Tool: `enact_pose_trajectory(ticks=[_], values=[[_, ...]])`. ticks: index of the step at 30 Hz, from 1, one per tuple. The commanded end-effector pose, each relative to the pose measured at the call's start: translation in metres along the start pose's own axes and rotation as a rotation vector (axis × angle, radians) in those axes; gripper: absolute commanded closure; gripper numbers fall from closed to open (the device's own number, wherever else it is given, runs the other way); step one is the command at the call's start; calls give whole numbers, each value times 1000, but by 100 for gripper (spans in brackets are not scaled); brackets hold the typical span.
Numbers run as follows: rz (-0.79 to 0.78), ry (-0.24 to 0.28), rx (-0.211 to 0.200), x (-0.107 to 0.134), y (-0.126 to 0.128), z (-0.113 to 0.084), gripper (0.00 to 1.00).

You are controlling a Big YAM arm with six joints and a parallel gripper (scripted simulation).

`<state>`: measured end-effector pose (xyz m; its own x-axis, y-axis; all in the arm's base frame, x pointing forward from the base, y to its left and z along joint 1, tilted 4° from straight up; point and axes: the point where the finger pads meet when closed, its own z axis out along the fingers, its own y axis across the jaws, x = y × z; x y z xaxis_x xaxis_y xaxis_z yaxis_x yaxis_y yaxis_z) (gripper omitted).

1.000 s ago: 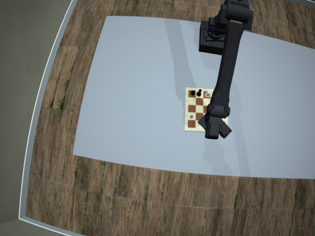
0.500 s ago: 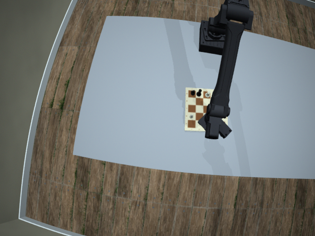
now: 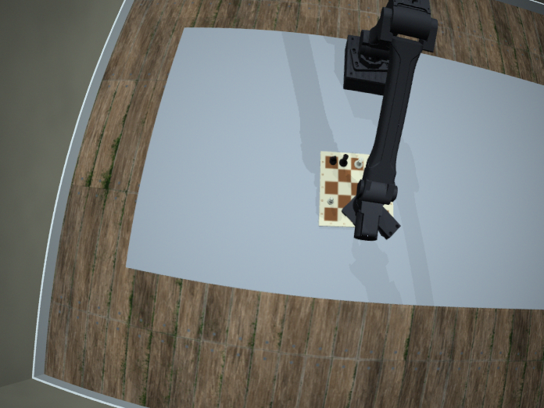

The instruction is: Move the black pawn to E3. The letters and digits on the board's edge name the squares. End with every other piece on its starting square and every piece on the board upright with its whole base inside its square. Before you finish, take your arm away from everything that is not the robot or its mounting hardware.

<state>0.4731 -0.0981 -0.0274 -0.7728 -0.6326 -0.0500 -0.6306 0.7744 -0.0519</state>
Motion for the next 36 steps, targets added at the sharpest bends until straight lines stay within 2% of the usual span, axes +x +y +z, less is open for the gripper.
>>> enact_pose_trajectory(ticks=[1, 3, 4, 8, 9, 18, 23, 28, 36], values=[[-19, -21, 26, -12, -2, -11, 80], [-19, -21, 26, -12, -2, -11, 80], [-19, -21, 26, -12, -2, -11, 73], [-19, -21, 26, -12, -2, -11, 73], [-19, -21, 26, -12, -2, -11, 66], [-19, -22, 26, -12, -3, -11, 66], [-19, -25, 30, -13, -4, -21, 66], [-19, -47, 57, -23, -16, -43, 66], [-21, -49, 60, -23, -16, -86, 66]])
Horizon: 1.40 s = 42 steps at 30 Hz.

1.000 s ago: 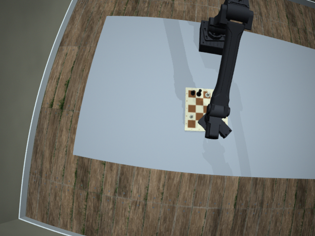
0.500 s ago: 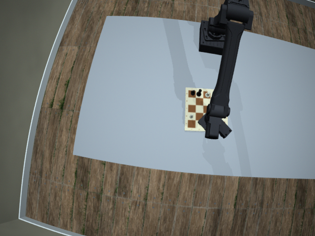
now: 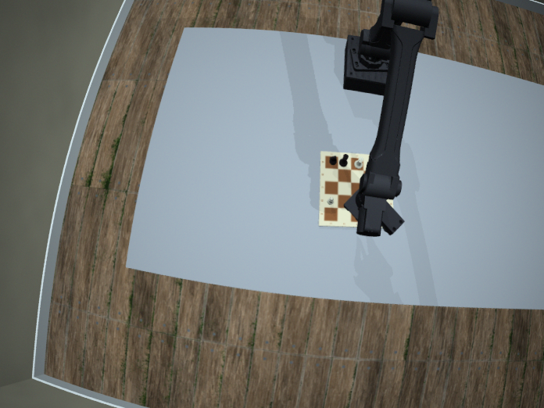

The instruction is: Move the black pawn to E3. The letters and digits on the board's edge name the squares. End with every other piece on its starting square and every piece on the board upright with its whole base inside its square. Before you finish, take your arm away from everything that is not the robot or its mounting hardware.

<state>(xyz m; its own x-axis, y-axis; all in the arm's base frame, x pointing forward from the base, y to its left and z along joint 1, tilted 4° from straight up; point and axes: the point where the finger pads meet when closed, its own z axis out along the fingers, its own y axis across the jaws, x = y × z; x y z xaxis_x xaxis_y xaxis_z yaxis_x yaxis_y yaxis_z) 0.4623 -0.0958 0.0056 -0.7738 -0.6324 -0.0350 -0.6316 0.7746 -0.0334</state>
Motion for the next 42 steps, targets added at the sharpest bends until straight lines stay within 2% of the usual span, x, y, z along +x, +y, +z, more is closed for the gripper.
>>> enact_pose_trajectory(ticks=[1, 10, 15, 16, 38, 42], values=[[-21, -64, 79, -27, -21, -59, 66], [-22, -65, 80, -26, -20, -88, 66], [-23, -61, 75, -26, -20, -87, 66], [-23, -63, 78, -26, -20, -85, 0], [-23, -64, 78, -26, -20, -85, 0], [-23, -66, 81, -26, -20, -94, 0]])
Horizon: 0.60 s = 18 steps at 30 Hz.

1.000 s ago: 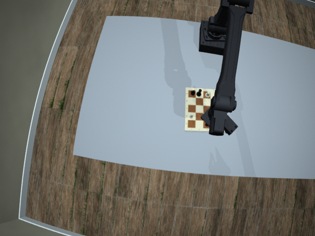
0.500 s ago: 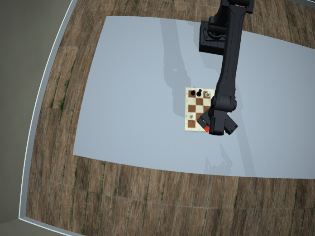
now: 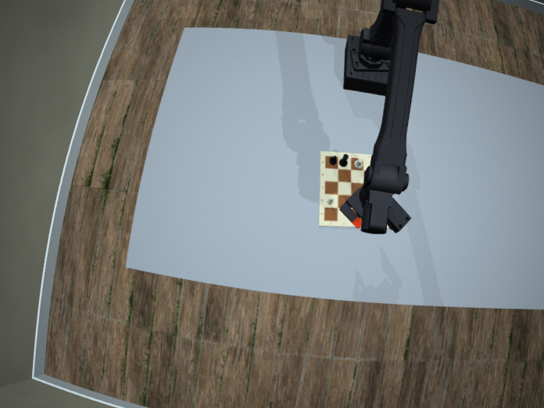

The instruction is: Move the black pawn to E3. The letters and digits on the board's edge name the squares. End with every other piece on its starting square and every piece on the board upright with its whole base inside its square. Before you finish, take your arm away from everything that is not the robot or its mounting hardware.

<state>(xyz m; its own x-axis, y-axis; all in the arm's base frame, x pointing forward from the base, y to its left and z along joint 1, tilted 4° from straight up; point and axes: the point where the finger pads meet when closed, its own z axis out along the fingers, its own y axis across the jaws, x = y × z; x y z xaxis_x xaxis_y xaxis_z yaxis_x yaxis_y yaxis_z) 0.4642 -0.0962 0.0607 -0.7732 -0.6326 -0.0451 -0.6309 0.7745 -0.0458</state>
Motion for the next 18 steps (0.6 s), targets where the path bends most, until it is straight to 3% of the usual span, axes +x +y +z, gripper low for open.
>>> enact_pose_trajectory(ticks=[1, 18], values=[[-23, -56, 68, -23, -17, -41, 0], [-23, -58, 72, -19, -14, -112, 0]])
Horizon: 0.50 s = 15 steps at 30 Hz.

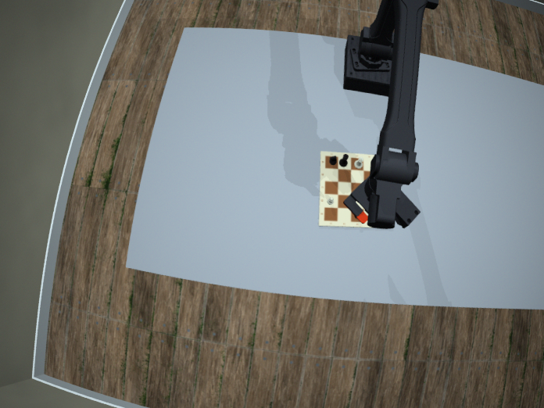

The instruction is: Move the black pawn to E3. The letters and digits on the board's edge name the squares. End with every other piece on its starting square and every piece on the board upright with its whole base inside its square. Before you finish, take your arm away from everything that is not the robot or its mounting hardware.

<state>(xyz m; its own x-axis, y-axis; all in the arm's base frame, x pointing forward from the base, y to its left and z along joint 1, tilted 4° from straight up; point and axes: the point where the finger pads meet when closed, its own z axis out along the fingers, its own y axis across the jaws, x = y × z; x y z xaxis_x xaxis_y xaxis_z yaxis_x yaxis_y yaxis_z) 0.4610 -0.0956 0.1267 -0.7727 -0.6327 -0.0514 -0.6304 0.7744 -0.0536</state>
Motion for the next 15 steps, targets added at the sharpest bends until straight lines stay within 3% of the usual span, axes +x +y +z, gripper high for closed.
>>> enact_pose_trajectory(ticks=[1, 6, 15], values=[[-23, -52, 64, -18, -14, -49, 0], [-23, -52, 64, -18, -13, -59, 0], [-23, -43, 53, -17, -13, -50, 0]])
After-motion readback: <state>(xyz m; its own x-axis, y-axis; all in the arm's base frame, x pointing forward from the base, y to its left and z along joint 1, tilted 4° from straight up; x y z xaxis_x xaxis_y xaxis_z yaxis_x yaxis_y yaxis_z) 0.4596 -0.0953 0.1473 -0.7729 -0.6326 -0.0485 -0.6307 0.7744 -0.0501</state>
